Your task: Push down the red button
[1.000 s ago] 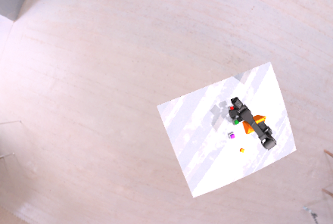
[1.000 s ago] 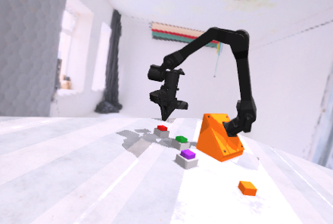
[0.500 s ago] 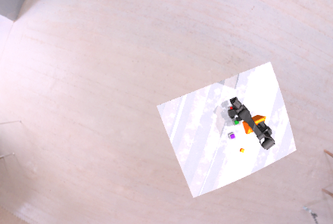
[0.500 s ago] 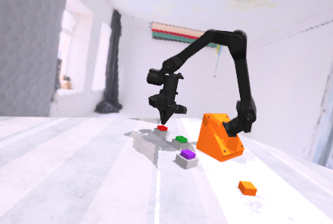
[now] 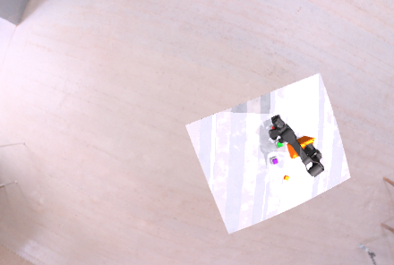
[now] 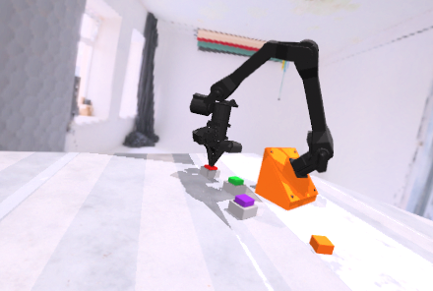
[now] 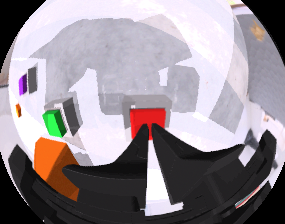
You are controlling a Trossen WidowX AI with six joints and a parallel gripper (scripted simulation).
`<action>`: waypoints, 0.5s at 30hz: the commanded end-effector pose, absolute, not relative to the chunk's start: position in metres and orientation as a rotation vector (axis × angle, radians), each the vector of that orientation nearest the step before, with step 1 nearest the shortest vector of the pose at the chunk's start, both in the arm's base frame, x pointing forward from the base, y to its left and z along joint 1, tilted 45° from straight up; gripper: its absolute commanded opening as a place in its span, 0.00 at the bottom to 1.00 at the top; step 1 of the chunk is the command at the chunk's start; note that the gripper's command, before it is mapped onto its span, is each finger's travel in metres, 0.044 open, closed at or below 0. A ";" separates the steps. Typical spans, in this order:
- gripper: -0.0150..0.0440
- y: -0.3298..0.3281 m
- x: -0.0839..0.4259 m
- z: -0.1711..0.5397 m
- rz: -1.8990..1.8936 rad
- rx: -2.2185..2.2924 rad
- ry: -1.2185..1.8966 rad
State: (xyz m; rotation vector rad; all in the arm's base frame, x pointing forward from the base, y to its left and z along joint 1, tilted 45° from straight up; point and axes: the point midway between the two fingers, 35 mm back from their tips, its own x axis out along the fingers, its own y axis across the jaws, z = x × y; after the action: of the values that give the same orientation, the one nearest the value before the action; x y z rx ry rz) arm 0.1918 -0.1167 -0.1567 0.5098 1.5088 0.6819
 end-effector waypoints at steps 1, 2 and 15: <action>0.29 -0.115 0.192 -0.157 0.679 0.517 1.507; 0.29 -0.115 0.192 -0.157 0.679 0.517 1.507; 0.29 -0.136 0.194 -0.136 0.679 0.516 1.508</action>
State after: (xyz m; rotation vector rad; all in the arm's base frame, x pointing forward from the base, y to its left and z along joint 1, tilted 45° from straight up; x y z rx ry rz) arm 0.1918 -0.1185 -0.1527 0.5223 1.5120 0.6843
